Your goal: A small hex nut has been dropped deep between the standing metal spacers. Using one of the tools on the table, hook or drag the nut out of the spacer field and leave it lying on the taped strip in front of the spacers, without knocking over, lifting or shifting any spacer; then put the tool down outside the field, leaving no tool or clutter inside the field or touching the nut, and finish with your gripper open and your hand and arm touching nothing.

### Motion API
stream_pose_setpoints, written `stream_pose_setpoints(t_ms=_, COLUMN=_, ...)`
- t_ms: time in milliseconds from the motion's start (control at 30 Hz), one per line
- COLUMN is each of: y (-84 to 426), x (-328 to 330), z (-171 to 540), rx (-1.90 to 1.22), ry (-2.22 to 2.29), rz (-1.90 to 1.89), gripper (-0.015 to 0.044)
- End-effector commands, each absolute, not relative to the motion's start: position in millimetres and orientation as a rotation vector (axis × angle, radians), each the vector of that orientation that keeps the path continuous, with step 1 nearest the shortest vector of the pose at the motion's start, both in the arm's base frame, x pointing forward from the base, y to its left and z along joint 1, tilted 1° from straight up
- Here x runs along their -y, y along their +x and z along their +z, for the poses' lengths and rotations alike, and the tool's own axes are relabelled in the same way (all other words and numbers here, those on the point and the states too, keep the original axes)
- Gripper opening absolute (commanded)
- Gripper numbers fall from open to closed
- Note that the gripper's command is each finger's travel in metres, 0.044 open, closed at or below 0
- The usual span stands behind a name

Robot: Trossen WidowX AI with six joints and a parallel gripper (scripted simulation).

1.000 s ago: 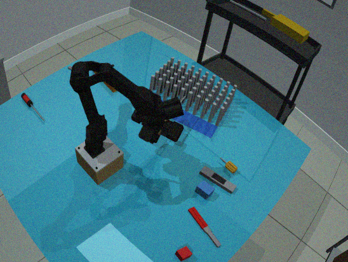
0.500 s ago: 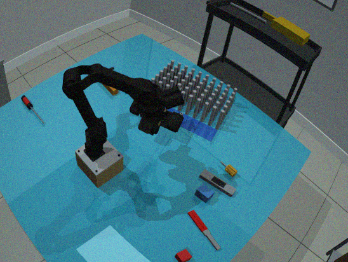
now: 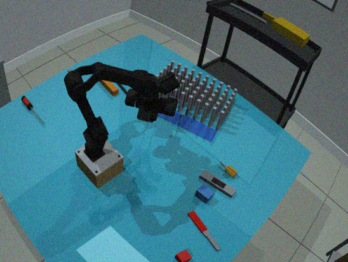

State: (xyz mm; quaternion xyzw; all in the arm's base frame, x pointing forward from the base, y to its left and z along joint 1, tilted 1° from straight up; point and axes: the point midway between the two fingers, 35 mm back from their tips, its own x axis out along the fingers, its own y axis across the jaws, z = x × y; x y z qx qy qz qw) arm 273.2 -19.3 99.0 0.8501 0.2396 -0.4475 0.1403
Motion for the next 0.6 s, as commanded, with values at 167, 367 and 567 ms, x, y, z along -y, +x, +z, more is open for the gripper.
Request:
stream_pose_setpoints(t_ms=167, y=282, x=-20, z=103, rx=-0.829, ry=2.373, rz=-1.242, gripper=0.0)
stream_pose_setpoints(t_ms=367, y=284, x=-47, z=105, rx=-0.923, ry=2.308, rz=-1.204, gripper=0.0)
stream_pose_setpoints(t_ms=567, y=283, x=-76, z=107, rx=-1.013, ry=2.241, rz=-1.165, gripper=0.0)
